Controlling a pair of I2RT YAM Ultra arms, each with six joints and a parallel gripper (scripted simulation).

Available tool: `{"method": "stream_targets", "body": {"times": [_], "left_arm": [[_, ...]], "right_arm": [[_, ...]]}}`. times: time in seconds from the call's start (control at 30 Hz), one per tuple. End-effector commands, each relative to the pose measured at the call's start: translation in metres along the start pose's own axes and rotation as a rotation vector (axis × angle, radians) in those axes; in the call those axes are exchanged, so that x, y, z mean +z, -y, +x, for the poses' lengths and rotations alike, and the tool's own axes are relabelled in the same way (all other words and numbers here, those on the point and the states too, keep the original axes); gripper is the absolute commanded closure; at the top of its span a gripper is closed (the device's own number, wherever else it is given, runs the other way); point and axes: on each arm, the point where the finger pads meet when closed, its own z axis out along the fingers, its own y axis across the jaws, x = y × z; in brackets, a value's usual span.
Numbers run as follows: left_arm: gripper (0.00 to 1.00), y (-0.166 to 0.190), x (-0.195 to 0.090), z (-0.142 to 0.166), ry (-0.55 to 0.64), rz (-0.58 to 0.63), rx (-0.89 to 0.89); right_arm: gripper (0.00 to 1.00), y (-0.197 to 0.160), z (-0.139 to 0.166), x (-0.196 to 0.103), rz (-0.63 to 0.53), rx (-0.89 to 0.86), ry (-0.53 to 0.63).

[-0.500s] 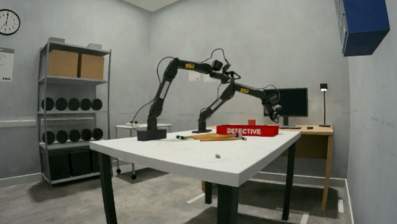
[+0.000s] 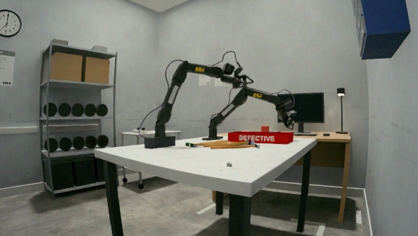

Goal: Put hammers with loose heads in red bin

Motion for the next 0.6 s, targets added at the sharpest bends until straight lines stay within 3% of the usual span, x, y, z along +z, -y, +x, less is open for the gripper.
{"method": "stream_targets", "body": {"times": [0.0, 0.07, 0.2, 0.43, 0.53, 0.57], "left_arm": [[0.0, -0.003, -0.004, -0.005, 0.011, 0.001, -0.01], [0.0, -0.003, -0.004, -0.005, 0.011, 0.001, -0.01], [0.0, -0.003, -0.004, -0.005, 0.011, 0.001, -0.01], [0.0, -0.003, -0.004, -0.005, 0.011, 0.001, -0.01], [0.34, 0.001, -0.007, -0.002, 0.004, 0.015, 0.008], [0.34, 0.001, -0.007, -0.002, 0.004, 0.015, 0.008]], "right_arm": [[0.0, -0.001, -0.006, -0.002, -0.006, 0.014, 0.008], [0.0, -0.001, -0.006, -0.002, -0.006, 0.014, 0.008], [0.45, 0.008, 0.014, -0.004, -0.014, -0.081, -0.087], [0.45, 0.055, 0.065, -0.018, 0.002, -0.294, -0.334], [0.45, 0.079, 0.084, -0.028, 0.009, -0.371, -0.439], [0.45, 0.079, 0.084, -0.028, 0.009, -0.371, -0.439]]}}
